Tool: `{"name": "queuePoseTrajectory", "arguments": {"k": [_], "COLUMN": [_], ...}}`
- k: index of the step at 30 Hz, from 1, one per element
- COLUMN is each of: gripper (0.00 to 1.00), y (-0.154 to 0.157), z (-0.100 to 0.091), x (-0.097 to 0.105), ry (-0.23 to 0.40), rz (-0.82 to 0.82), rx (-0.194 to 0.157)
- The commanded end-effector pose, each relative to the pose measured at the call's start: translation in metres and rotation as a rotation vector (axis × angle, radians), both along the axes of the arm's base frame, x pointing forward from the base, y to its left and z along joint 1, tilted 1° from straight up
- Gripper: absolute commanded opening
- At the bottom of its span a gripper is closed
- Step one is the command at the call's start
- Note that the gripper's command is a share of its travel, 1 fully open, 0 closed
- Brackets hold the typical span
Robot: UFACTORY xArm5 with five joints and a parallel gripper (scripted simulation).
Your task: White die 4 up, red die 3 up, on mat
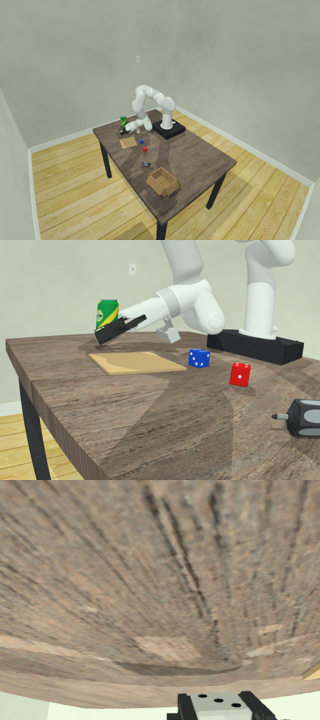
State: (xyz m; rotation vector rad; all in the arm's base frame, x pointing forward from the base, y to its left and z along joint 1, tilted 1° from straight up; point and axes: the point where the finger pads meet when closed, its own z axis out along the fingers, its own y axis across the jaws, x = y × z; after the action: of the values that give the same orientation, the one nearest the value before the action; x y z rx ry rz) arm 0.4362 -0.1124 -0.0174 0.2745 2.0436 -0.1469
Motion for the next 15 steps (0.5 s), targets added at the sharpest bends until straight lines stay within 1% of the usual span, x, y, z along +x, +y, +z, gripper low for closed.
{"name": "queuePoseTrajectory", "arguments": {"k": [1,15], "gripper": [0.27,0.27], "y": [-0.0001,-0.0001], "z": [0.0008,-0.0006], "x": [0.0004,0.0004], "ry": [-0.002,-0.002], "rz": [0.0,0.0], "rx": [0.0,0.0]}}
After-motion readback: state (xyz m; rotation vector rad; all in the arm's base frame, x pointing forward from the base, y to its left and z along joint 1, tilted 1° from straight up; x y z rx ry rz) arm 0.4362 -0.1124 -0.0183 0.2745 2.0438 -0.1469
